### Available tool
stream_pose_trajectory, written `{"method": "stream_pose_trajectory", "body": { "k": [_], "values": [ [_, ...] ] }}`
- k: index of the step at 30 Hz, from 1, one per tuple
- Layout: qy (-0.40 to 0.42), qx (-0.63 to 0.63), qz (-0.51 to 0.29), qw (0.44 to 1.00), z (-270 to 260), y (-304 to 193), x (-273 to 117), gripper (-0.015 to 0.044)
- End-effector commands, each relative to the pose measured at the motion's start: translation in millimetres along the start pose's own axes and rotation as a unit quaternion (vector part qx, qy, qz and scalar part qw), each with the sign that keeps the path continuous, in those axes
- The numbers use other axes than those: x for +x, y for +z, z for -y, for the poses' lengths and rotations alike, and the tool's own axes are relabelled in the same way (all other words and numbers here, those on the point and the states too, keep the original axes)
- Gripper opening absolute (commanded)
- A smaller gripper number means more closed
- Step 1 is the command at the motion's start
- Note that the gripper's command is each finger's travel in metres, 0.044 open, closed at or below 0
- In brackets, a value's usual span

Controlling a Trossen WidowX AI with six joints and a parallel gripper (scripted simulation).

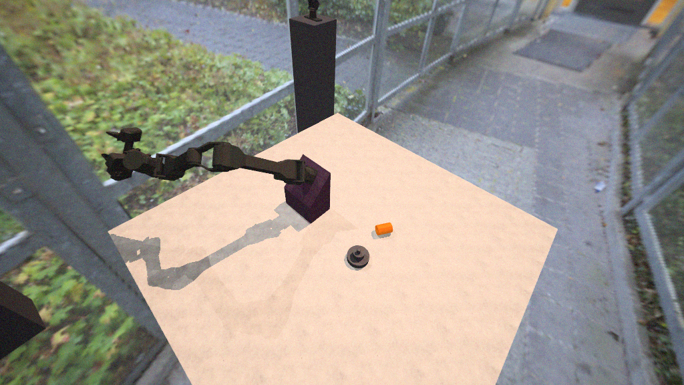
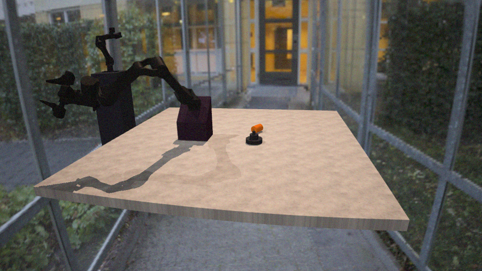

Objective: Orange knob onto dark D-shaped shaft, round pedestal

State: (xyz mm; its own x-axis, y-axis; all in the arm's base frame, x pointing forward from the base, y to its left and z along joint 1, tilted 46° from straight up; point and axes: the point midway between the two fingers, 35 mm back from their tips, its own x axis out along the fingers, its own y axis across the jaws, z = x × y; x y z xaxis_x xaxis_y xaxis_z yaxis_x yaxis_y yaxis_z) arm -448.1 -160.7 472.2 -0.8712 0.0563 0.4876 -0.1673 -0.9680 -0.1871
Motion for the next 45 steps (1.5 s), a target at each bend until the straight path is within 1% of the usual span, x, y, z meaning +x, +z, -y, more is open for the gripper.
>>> {"method": "stream_pose_trajectory", "body": {
  "k": [1, 2, 5, 8, 13, 18, 22, 28, 32, 35, 40, 45],
  "values": [
    [0.003, 0.002, 0.001, 1.0, -3.0, 1.9, -1.4, 0.0426],
    [0.012, 0.01, 0.004, 1.0, -11.9, 7.7, -5.6, 0.044],
    [0.065, 0.052, 0.022, 0.996, -59.1, 42.0, -33.4, 0.044],
    [0.102, 0.082, 0.033, 0.991, -88.5, 67.3, -56.5, 0.044],
    [0.177, 0.136, 0.051, 0.973, -138.6, 113.8, -108.0, 0.044],
    [0.252, 0.185, 0.067, 0.948, -176.8, 158.3, -166.1, 0.044],
    [0.307, 0.218, 0.078, 0.923, -195.7, 194.8, -216.2, 0.044],
    [0.387, 0.257, 0.093, 0.881, -204.5, 250.3, -296.6, 0.044],
    [0.44, 0.262, 0.106, 0.853, -200.6, 284.2, -349.1, 0.044],
    [0.482, 0.283, 0.115, 0.821, -196.1, 307.8, -395.4, 0.044],
    [0.545, 0.319, 0.127, 0.765, -177.8, 341.4, -468.7, 0.044],
    [0.612, 0.362, 0.133, 0.691, -141.6, 371.9, -536.2, 0.044]
  ]
}}
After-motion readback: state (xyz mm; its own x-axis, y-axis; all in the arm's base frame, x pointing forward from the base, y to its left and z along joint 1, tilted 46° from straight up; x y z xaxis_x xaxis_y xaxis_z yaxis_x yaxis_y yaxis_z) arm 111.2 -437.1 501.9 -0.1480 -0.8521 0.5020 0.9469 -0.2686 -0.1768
